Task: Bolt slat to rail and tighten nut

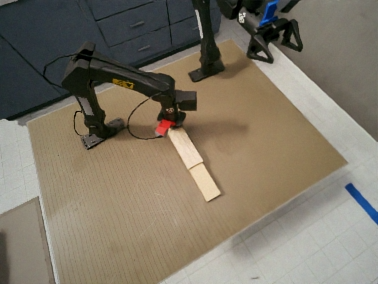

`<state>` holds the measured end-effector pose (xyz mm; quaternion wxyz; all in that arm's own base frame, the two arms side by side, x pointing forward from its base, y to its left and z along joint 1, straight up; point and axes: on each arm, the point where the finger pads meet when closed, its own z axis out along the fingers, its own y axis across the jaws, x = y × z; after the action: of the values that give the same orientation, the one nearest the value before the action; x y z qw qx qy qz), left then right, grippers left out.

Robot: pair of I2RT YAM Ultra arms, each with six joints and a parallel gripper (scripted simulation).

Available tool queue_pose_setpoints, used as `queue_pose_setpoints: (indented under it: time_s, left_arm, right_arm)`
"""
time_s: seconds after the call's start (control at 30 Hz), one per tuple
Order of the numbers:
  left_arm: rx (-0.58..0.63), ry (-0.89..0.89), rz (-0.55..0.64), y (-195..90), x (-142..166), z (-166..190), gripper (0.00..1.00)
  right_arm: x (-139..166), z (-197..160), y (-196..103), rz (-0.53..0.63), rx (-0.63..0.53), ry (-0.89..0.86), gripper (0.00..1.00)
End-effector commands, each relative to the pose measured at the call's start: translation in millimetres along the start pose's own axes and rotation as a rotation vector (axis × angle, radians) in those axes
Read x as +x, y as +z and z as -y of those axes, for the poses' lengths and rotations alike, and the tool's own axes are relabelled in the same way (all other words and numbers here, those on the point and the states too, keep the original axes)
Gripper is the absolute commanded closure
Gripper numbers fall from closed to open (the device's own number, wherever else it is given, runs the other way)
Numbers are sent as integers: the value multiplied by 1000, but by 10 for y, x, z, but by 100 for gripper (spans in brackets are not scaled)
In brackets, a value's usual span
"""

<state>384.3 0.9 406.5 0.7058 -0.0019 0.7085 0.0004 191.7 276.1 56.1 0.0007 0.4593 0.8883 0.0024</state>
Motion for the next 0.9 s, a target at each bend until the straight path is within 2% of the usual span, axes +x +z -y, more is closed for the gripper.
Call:
queue_pose_setpoints:
  time_s: [0.0,0.1,0.23,0.57,0.63,0.67,0.87]
  left_arm:
    - [0,0,12,-10,-46,0,0]
    - [0,0,12,-10,-46,0,0]
    - [0,0,12,-10,-46,0,0]
    - [0,0,12,-10,-46,0,0]
    - [0,0,12,-10,-46,0,0]
    - [0,0,12,-10,-46,0,0]
    - [0,0,12,-10,-46,0,0]
  right_arm:
    - [6,-18,-32,-4,-11,-21,66]
    - [6,-18,-37,-3,-10,-63,66]
    - [6,-22,-65,-2,-9,-376,66]
    - [5,-24,-76,0,-9,-834,66]
    - [5,-24,-76,0,-9,-834,66]
    - [5,-24,-77,0,-9,-952,66]
    - [5,-25,-82,1,-9,-1224,66]
